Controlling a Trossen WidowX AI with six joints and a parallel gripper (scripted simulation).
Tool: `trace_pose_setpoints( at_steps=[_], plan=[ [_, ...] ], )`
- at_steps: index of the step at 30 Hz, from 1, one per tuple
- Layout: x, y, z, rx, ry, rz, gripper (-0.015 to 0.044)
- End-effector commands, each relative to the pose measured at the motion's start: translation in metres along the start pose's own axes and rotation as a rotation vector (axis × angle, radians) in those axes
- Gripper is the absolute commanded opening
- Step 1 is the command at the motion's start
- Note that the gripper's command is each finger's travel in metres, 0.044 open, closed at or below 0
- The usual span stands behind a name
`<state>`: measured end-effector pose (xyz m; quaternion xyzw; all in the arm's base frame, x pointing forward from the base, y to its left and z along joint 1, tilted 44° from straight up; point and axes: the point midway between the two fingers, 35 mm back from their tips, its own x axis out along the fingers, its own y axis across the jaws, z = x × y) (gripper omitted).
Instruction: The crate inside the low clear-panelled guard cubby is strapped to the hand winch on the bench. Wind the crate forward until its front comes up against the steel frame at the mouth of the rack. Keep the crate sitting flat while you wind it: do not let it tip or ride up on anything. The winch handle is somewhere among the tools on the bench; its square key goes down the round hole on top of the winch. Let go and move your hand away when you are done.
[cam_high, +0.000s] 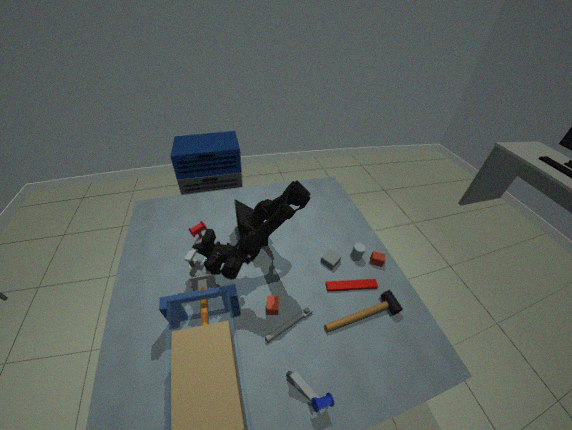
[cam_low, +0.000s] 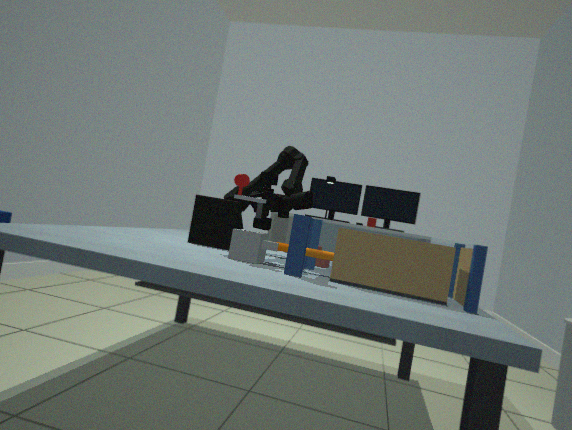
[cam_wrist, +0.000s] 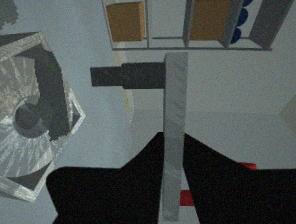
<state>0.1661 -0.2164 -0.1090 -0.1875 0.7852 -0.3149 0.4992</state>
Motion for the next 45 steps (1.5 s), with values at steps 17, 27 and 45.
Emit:
trace_pose_setpoints(
  at_steps=[17,27,45],
  plan=[
    [-0.006,0.015,-0.03,0.018,-0.002,-0.061,0.0],
    [-0.005,0.029,-0.03,0.018,-0.002,-0.061,0.0],
    [-0.005,0.039,-0.03,0.018,-0.002,-0.061,0.0]
  ],
)
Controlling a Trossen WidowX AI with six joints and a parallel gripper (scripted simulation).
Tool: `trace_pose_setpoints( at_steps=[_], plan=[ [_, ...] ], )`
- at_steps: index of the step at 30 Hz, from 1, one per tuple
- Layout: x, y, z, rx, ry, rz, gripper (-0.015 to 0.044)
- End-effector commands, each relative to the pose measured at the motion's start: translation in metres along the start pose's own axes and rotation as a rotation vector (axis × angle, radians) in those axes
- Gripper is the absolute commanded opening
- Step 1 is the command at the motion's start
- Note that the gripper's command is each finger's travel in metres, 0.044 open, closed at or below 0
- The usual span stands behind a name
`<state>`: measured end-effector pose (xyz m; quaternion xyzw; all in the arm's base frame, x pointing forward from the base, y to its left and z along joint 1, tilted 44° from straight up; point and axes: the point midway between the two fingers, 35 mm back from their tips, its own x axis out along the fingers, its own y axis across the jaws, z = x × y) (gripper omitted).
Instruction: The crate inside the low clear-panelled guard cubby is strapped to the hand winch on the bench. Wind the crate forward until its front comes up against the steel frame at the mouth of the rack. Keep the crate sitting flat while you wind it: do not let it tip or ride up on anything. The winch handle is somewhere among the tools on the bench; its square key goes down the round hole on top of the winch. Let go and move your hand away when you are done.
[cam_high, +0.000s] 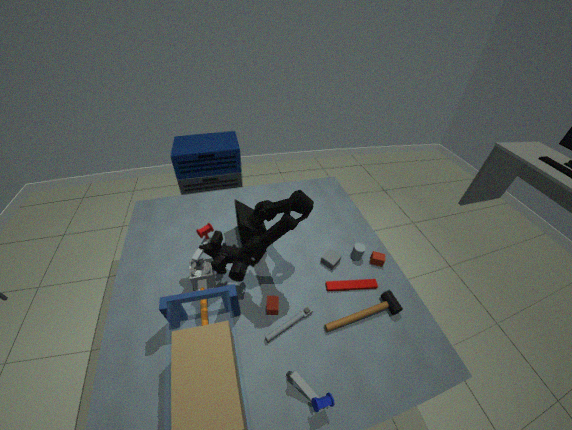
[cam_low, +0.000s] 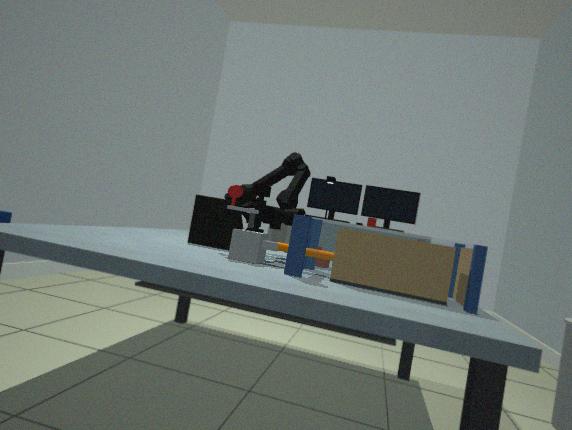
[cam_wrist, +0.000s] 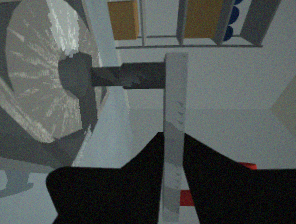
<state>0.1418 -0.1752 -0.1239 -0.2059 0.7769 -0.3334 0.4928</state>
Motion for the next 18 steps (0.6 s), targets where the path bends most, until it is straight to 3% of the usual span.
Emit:
trace_pose_setpoints(
  at_steps=[1,18],
  plan=[
    [-0.0007,-0.0005,0.0002,0.004,0.001,-0.006,0.0],
    [-0.0098,0.0044,0.003,0.005,0.002,-0.005,0.0]
  ],
)
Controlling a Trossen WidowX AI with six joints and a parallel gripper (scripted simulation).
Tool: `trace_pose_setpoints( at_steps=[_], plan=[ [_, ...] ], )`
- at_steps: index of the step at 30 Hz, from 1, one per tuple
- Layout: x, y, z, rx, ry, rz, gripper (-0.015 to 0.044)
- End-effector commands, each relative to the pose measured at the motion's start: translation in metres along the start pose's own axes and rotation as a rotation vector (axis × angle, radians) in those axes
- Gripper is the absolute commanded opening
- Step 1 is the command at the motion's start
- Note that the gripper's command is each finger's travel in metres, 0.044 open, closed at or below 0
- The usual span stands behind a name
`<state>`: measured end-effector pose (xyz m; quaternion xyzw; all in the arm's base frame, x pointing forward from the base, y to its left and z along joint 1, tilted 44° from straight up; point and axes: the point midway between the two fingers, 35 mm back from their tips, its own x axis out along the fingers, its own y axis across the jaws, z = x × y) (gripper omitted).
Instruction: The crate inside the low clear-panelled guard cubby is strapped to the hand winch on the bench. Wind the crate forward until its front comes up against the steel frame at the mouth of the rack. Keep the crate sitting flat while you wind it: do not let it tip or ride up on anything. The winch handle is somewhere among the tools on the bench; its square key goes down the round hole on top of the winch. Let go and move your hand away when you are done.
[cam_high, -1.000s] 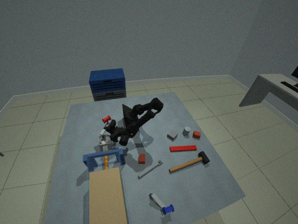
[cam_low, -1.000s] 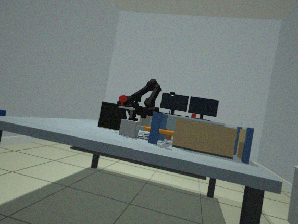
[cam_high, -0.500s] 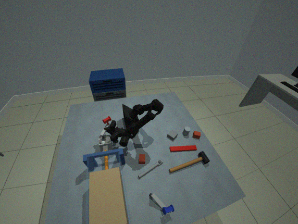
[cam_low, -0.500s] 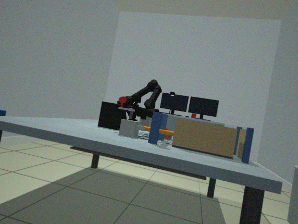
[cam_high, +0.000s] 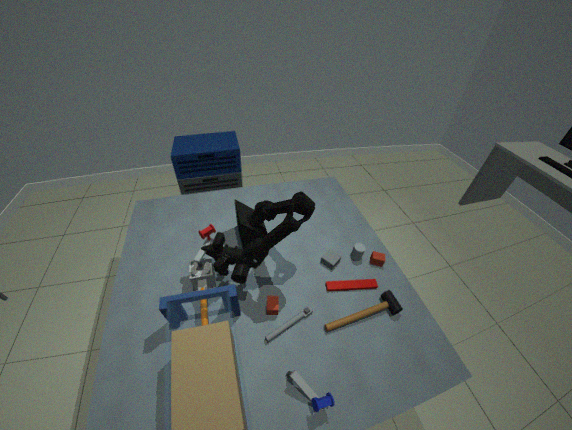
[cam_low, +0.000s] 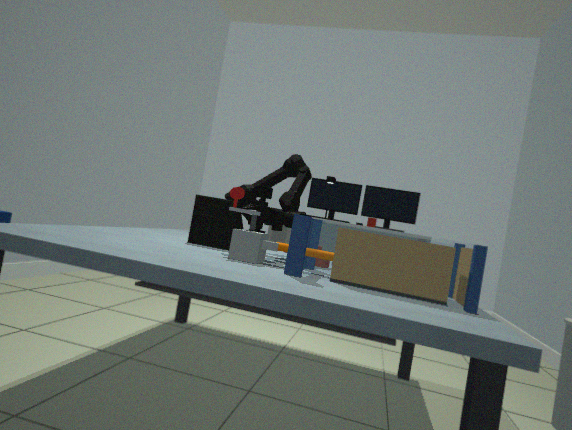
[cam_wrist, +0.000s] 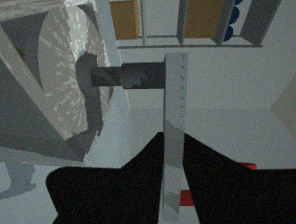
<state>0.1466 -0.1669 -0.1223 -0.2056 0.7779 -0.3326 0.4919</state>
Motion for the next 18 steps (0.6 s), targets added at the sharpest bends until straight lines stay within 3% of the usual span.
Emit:
trace_pose_setpoints(
  at_steps=[1,18],
  plan=[
    [-0.0016,0.0003,0.0019,0.007,0.0,-0.006,0.0],
    [-0.0005,0.0068,0.0015,0.007,-0.002,-0.006,0.0]
  ],
)
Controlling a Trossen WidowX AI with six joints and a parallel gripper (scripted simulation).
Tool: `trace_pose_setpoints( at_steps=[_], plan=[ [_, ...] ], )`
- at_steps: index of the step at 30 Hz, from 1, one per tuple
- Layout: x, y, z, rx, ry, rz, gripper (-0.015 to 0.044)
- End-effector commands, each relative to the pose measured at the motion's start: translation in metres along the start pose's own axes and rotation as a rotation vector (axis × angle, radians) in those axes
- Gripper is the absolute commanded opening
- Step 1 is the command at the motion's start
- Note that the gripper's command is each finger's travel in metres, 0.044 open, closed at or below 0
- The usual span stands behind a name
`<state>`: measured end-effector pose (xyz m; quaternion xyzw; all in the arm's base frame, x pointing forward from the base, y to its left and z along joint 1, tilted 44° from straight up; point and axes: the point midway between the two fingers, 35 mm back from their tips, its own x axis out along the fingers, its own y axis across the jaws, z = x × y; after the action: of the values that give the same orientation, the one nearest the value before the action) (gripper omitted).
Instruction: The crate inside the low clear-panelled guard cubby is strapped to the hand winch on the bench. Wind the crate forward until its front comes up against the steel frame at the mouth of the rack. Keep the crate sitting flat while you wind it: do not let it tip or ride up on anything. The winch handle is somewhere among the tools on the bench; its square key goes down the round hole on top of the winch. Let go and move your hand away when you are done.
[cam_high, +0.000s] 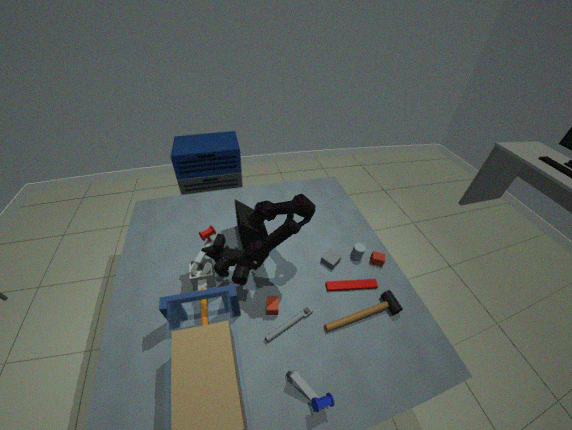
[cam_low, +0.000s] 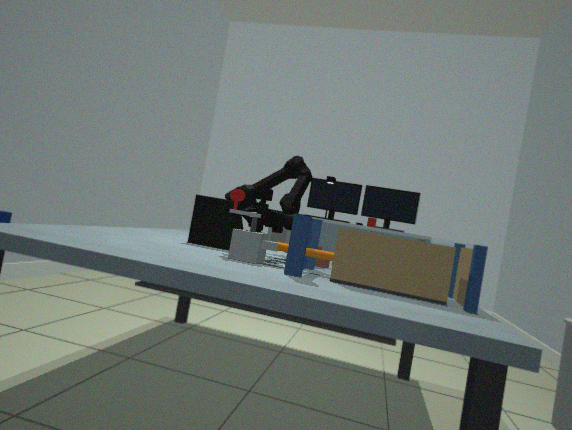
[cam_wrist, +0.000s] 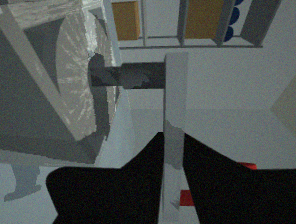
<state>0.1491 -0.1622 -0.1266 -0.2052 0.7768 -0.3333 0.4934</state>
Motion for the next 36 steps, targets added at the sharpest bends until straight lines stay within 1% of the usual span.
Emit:
trace_pose_setpoints(
  at_steps=[1,20,29,36],
  plan=[
    [0.001,0.0009,-0.0005,0.004,0.001,-0.006,0.0],
    [0.0026,0.006,-0.0013,0.0,0.0,0.0,0.0],
    [0.0023,0.0054,-0.0014,-0.001,0.0,0.001,0.0236],
    [0.0023,0.0054,-0.0014,-0.001,0.0,0.001,0.024]
  ],
)
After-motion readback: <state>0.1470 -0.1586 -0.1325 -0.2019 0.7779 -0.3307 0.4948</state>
